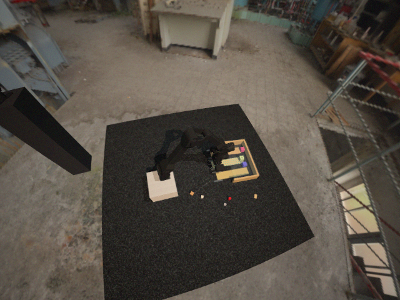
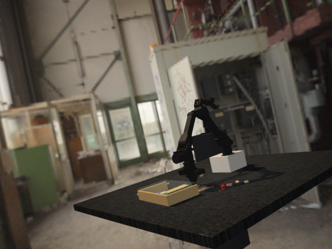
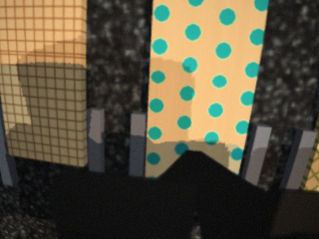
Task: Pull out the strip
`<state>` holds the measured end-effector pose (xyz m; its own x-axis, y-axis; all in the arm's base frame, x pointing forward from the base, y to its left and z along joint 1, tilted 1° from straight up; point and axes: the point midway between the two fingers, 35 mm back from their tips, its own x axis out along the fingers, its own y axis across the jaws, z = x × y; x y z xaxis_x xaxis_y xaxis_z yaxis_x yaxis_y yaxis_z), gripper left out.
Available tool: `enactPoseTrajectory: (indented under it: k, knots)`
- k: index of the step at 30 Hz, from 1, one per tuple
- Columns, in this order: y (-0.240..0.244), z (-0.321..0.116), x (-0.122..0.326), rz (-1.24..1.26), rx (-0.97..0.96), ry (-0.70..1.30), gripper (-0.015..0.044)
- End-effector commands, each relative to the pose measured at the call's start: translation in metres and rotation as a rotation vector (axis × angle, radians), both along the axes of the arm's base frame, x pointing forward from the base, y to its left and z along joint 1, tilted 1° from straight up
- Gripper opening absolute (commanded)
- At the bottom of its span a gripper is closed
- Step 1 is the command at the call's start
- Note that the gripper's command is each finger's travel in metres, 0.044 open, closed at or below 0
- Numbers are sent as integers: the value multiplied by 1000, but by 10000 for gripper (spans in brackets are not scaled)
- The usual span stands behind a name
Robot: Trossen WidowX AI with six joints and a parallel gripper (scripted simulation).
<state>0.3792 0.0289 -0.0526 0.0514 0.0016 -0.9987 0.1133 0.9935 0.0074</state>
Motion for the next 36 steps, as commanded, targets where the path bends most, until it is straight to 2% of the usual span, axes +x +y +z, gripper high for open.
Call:
enactPoseTrajectory:
  k: [1, 36]
  knots:
    - [1, -3, -8, -3, -2, 12, 0]
    - [9, -8, -63, -3, -1, 17, 0]
